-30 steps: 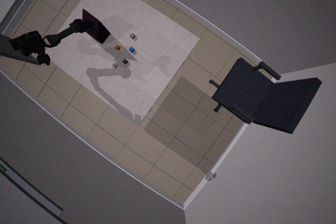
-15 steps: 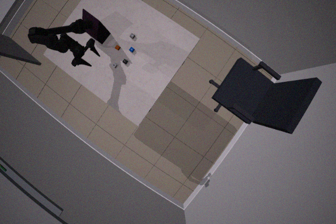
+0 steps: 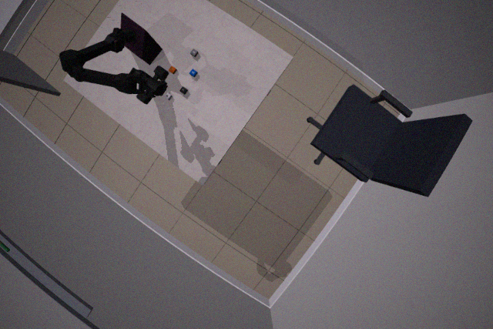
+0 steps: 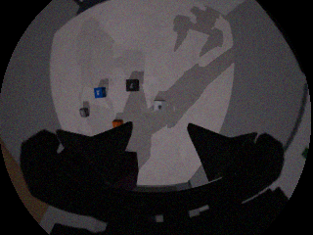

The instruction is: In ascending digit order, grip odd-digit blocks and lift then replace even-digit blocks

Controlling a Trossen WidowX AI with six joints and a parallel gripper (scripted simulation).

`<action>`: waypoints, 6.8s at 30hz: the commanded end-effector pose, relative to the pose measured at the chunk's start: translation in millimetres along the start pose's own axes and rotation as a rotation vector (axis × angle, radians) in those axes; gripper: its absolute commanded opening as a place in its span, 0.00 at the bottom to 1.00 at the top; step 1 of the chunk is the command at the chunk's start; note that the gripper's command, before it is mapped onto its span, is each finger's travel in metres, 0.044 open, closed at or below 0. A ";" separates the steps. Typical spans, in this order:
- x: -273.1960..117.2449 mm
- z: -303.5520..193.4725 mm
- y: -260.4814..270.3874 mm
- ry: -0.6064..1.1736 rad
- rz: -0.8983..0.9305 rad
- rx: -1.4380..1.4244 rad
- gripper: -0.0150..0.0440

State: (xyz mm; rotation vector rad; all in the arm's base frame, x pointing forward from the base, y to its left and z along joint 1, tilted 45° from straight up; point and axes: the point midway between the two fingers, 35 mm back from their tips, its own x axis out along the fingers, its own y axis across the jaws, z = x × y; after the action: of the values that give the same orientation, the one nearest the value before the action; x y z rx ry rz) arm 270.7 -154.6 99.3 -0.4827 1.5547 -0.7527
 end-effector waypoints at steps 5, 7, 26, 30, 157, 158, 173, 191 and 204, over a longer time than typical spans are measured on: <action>2.0 -0.1 -0.1 0.015 0.005 0.000 0.93; 2.0 -0.1 -0.1 0.015 0.005 0.000 0.93; -0.7 -68.9 128.9 0.017 0.017 -0.004 0.93; 0.0 -76.5 135.2 0.018 0.011 -0.003 0.93; -5.1 -9.3 113.6 0.014 0.020 -0.003 0.93; -4.9 -21.4 118.9 0.014 0.020 -0.003 0.93; 71.4 -76.5 136.2 0.017 0.011 -0.004 0.93; 98.3 -78.2 135.6 0.018 0.009 -0.004 0.93; 117.5 -79.6 135.1 0.018 0.006 -0.004 0.93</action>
State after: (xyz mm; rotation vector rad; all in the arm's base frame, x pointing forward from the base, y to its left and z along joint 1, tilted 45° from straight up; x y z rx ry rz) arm 196.6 -124.8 -75.8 -0.4659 1.5686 -0.7512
